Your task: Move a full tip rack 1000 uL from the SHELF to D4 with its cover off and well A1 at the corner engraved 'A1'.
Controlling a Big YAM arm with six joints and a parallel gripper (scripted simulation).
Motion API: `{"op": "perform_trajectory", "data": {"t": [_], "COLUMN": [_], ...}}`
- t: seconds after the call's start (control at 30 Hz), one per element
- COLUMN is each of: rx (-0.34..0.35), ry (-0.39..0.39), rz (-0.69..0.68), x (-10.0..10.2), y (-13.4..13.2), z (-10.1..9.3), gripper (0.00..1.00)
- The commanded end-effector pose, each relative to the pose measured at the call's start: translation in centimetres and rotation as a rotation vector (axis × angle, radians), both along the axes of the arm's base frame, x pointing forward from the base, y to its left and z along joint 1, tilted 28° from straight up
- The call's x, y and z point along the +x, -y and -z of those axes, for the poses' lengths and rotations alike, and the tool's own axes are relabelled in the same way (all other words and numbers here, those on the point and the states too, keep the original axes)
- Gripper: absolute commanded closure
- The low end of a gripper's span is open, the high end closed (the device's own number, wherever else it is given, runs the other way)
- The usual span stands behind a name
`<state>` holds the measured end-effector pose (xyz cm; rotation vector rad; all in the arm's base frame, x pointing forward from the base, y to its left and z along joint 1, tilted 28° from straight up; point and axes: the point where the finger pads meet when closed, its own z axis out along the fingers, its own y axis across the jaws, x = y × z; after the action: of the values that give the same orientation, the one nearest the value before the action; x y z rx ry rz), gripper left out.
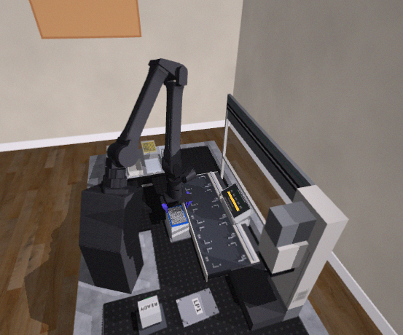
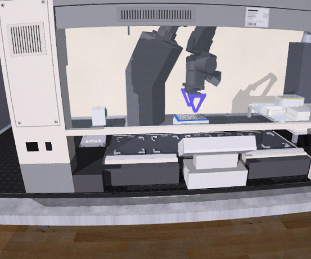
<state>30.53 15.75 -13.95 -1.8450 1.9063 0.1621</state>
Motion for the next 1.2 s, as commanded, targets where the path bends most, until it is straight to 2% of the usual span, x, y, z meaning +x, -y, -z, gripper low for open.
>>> {"op": "perform_trajectory", "data": {"t": [0.0, 0.47, 0.5, 0.57, 1.17], "rx": [-0.003, -0.002, 0.000, -0.002, 0.000], "ry": [-0.008, -0.005, 0.005, -0.004, 0.001], "rz": [0.009, 0.008, 0.009, 0.008, 0.008], "x": [-0.7, -1.0, -0.5, -1.1, -1.5], "y": [1.1, 1.8, 1.7, 2.0, 2.9], "z": [-0.7, -2.5, -2.7, -2.9, -5.2], "gripper": [0.00, 0.00, 0.00, 0.00, 0.00]}}
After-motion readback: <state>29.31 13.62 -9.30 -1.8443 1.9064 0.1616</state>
